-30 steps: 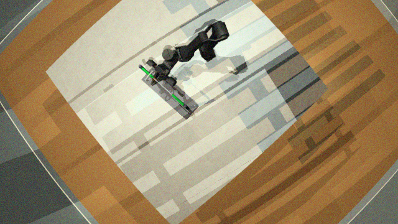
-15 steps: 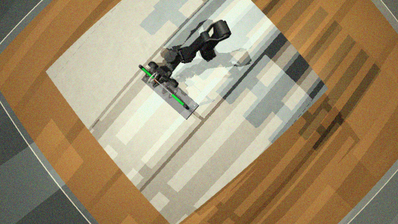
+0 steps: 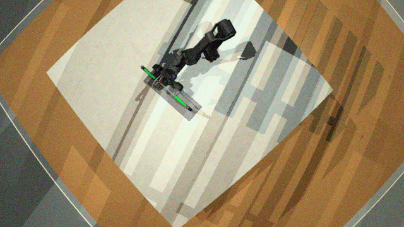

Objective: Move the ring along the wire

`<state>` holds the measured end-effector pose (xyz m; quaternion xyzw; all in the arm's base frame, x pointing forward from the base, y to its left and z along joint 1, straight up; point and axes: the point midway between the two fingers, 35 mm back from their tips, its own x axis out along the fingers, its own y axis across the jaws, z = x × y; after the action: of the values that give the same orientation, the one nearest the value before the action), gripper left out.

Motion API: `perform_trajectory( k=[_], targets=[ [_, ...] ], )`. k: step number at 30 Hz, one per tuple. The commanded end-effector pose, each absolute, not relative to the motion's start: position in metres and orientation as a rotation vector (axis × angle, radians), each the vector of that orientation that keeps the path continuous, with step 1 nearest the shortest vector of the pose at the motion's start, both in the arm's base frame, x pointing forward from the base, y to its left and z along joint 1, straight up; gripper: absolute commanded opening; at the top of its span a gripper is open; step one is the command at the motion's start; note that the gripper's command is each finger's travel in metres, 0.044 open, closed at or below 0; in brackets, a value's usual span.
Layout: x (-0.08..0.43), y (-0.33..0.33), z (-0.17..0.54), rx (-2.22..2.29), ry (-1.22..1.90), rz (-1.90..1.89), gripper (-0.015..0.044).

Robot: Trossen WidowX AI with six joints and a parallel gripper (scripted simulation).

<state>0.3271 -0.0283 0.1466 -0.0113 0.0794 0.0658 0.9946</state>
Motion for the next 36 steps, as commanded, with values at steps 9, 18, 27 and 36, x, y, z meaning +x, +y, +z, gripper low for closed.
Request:
perform_trajectory(
  k=[9,18,27,36],
  targets=[
    [0.324,-0.017,0.145,-0.017,0.165,0.128,-0.015],
    [0.323,-0.008,0.145,-0.016,0.166,0.129,-0.015],
    [0.322,0.001,0.145,-0.015,0.167,0.129,-0.015],
    [0.321,0.01,0.145,-0.014,0.167,0.129,-0.015]
  ],
)
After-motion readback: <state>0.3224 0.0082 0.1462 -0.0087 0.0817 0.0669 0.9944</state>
